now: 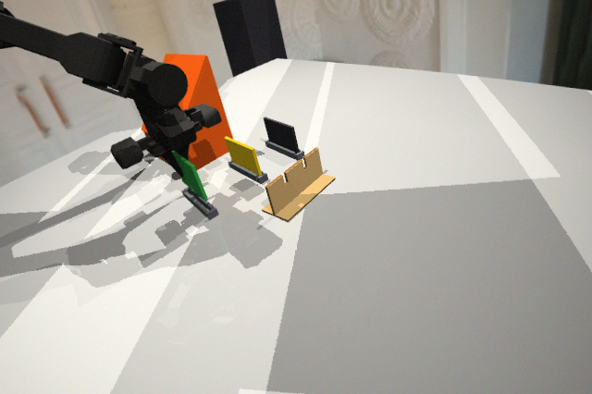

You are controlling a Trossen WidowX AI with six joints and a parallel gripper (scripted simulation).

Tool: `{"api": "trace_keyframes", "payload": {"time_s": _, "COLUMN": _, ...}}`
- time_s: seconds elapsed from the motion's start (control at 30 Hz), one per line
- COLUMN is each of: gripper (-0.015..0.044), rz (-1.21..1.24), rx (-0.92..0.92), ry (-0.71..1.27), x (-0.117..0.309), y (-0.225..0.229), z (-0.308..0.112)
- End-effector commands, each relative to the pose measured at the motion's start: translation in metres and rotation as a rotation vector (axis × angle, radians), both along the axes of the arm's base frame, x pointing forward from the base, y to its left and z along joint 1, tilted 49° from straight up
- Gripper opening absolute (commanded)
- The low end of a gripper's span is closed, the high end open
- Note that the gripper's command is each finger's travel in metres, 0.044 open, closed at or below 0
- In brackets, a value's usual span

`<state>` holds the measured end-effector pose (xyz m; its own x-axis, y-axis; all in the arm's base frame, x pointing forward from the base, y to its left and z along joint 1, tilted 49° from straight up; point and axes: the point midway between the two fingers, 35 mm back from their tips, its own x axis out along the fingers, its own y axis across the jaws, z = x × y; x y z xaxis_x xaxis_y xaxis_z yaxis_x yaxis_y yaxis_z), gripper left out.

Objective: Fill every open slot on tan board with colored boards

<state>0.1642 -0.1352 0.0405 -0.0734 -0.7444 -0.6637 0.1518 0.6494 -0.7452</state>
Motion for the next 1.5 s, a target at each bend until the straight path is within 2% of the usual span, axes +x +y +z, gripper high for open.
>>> {"api": "trace_keyframes", "payload": {"time_s": 0.0, "gripper": 0.0000, "rz": 0.000, "rx": -0.005, "ry": -0.007, "x": 0.002, "y": 0.007, "z": 0.008}}
{"api": "trace_keyframes", "payload": {"time_s": 0.87, "gripper": 0.0000, "rz": 0.002, "rx": -0.003, "ry": -0.005, "x": 0.008, "y": 0.049, "z": 0.045}}
{"api": "trace_keyframes", "payload": {"time_s": 1.47, "gripper": 0.0000, "rz": 0.030, "rx": -0.002, "ry": 0.029, "x": 0.046, "y": 0.058, "z": 0.040}}
